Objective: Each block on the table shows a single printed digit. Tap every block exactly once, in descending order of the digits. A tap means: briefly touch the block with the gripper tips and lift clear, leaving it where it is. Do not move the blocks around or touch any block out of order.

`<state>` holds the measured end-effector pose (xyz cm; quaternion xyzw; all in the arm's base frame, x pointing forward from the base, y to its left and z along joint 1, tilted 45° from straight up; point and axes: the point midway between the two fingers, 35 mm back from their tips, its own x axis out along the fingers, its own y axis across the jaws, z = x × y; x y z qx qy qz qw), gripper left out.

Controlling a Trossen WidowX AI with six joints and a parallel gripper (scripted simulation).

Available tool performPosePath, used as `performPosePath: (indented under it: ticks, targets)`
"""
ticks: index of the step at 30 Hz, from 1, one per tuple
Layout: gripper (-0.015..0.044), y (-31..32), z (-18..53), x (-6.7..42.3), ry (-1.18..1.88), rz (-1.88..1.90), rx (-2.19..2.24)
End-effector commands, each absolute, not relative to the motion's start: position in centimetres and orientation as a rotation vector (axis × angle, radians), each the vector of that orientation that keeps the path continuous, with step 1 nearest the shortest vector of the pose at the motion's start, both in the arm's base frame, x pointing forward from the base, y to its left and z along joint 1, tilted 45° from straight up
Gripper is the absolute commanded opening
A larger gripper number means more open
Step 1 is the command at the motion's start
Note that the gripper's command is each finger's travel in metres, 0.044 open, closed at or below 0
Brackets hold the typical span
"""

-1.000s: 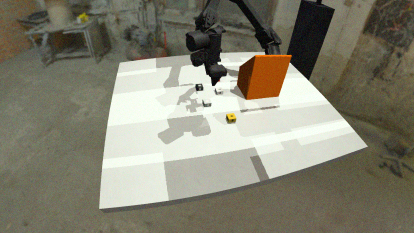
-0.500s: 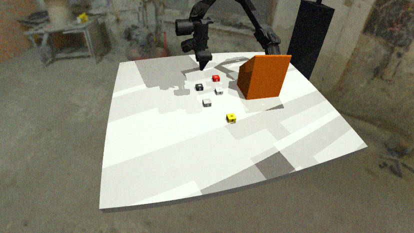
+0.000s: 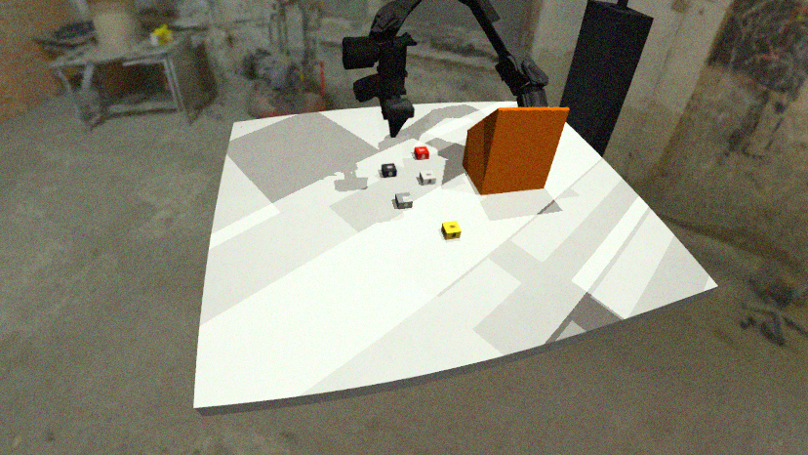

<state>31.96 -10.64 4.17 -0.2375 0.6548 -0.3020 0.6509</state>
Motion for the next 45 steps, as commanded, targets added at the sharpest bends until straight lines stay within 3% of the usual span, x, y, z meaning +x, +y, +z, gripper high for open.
performPosePath:
  ticks: [1, 10, 15, 30, 45]
  targets:
    - [0.0400, -10.9, 4.5, 31.1, 1.496, -0.682, -0.546]
    - [0.0400, -13.3, 7.4, 21.7, 1.499, -0.682, -0.549]
    - [0.0400, -13.4, 7.5, 21.0, 1.500, -0.683, -0.550]
    - [0.0020, -19.1, 1.8, 20.5, 1.500, -0.685, -0.552]
    - [0.0020, -19.9, 1.1, 20.5, 1.500, -0.685, -0.552]
